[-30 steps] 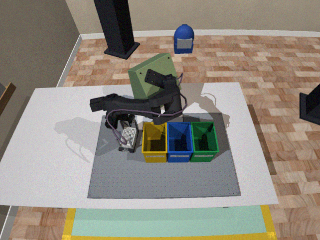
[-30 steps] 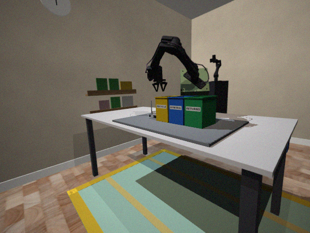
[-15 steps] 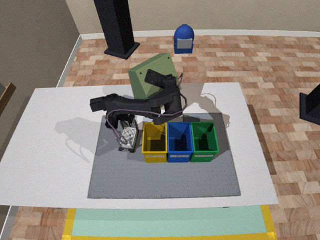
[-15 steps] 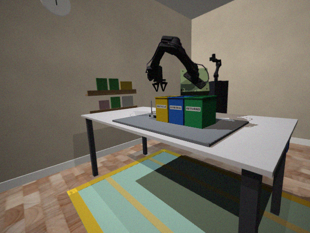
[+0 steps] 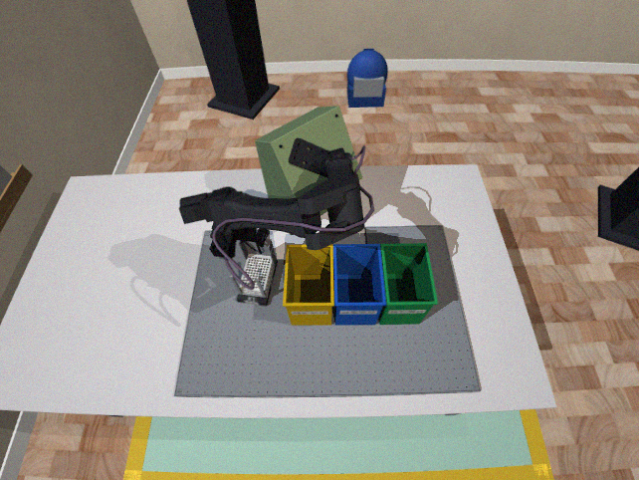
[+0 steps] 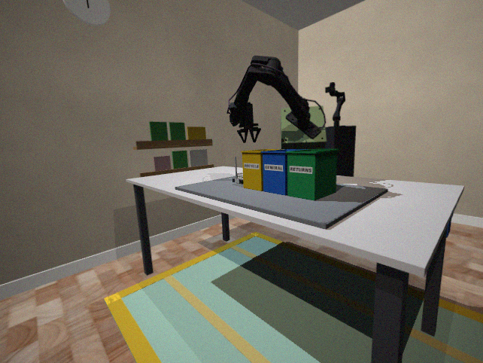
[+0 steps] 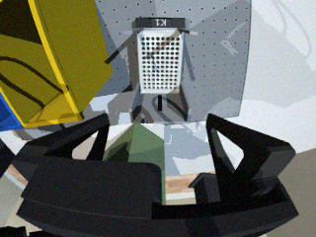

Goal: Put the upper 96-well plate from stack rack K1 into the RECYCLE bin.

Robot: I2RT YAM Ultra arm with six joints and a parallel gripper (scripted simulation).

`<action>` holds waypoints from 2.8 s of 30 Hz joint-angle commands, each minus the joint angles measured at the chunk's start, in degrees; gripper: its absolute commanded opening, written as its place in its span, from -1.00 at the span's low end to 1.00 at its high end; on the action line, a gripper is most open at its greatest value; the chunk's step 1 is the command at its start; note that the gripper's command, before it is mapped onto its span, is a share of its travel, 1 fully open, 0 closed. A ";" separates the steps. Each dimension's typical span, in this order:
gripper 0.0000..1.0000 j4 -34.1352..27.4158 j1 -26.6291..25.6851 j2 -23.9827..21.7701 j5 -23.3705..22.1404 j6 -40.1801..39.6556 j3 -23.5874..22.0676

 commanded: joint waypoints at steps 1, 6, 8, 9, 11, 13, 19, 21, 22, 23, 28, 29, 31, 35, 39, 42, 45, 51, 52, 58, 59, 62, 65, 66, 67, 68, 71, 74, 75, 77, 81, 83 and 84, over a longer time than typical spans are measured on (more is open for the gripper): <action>1.00 -0.44 -1.70 0.20 -1.04 -0.42 1.67; 1.00 -0.44 -1.70 0.20 -1.04 -0.42 1.67; 1.00 -0.44 -1.70 0.20 -1.04 -0.42 1.67; 1.00 -0.44 -1.70 0.20 -1.04 -0.42 1.67; 1.00 1.68 -1.16 0.55 -1.23 0.93 -0.65; 1.00 1.68 -1.16 0.55 -1.23 0.93 -0.65; 1.00 4.95 0.47 1.05 -1.74 3.35 -2.15; 1.00 6.13 1.15 0.56 -1.92 4.19 -2.51; 1.00 6.74 1.98 0.15 -2.01 4.63 -2.71; 1.00 7.32 2.55 0.28 -2.08 5.06 -2.93; 1.00 10.33 2.98 1.39 -2.43 7.33 -3.90; 1.00 10.33 2.98 1.39 -2.43 7.33 -3.90; 1.00 11.29 3.40 -0.50 -2.54 8.01 -4.19; 1.00 13.72 4.99 0.44 -2.78 9.83 -4.92; 1.00 16.19 5.84 1.78 -2.98 11.72 -5.67; 1.00 18.21 7.03 1.23 -3.15 13.20 -6.20; 1.00 20.14 6.91 2.18 -3.27 14.68 -6.71; 1.00 23.08 9.01 1.75 -3.42 16.86 -7.51; 1.00 23.70 9.28 2.28 -3.43 17.34 -7.68; 1.00 27.81 10.93 2.52 -3.61 20.43 -8.62; 1.00 28.45 11.20 3.07 -3.60 20.93 -8.78; 1.00 30.57 11.03 3.20 -3.66 22.52 -9.18; 1.00 31.65 11.18 1.78 -3.68 23.28 -9.46; 1.00 32.28 12.28 2.49 -3.68 23.77 -9.59; 1.00 32.90 12.85 3.22 -3.66 24.25 -9.75; 1.00 33.51 13.11 3.80 -3.65 24.73 -9.89; 1.00 35.60 13.06 4.21 -3.65 26.31 -10.23; 1.00 37.71 14.49 4.20 -3.64 27.88 -10.60; 1.00 38.38 15.04 4.49 -3.62 28.38 -10.73; 1.00 39.75 15.45 4.98 -3.48 29.42 -10.97; 1.00 41.20 15.22 5.28 -3.32 30.52 -11.18; 1.00 42.96 16.12 4.72 -3.12 31.78 -11.50; 1.00 43.53 16.94 5.66 -2.99 32.22 -11.63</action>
